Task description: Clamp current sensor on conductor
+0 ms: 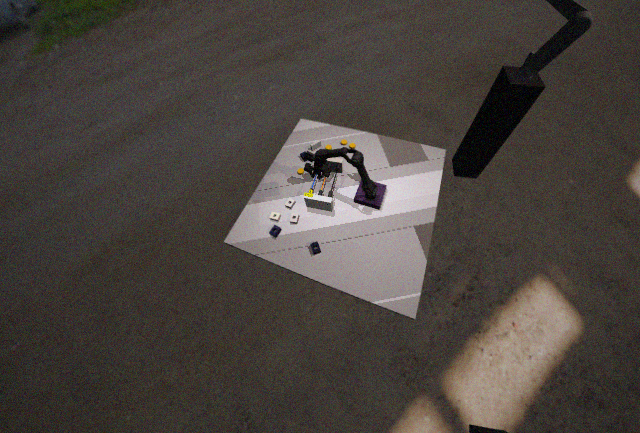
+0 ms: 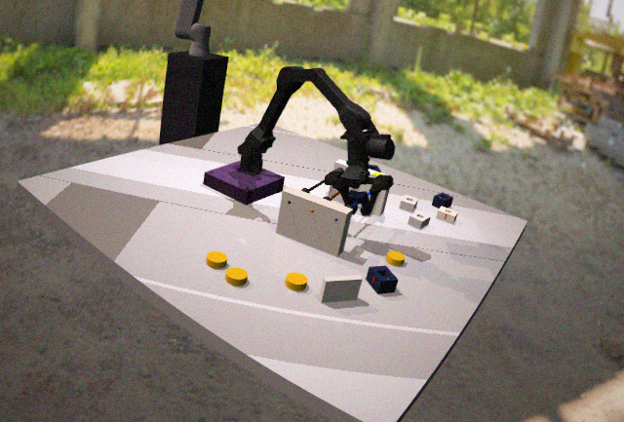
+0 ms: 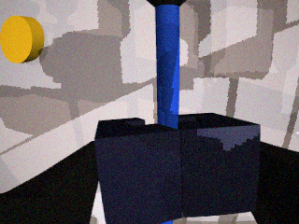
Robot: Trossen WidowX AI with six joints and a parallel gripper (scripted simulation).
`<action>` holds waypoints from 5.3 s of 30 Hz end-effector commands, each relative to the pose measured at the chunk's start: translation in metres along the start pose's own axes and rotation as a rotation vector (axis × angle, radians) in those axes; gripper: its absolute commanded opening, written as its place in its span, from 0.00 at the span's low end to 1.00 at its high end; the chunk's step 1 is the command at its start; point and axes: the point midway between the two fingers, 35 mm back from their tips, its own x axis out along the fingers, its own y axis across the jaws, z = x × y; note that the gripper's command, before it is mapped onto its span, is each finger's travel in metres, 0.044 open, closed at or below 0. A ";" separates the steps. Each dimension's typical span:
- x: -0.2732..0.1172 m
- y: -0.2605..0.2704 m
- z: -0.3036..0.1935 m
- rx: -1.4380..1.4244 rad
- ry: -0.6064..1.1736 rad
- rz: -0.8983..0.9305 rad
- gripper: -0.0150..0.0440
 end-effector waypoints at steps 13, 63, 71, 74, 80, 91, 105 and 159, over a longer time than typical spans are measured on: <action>0.000 0.000 0.000 0.000 0.000 0.000 0.88; 0.006 -0.004 0.008 0.008 -0.017 -0.194 0.83; 0.006 -0.004 0.008 0.008 -0.017 -0.194 0.74; 0.006 -0.004 0.008 0.008 -0.017 -0.194 0.61; 0.006 -0.004 0.008 0.008 -0.017 -0.194 0.34; 0.006 -0.004 0.008 0.008 -0.017 -0.194 0.25; 0.006 -0.004 0.008 0.008 -0.017 -0.194 0.25; -0.006 0.000 0.008 0.010 -0.023 0.021 0.25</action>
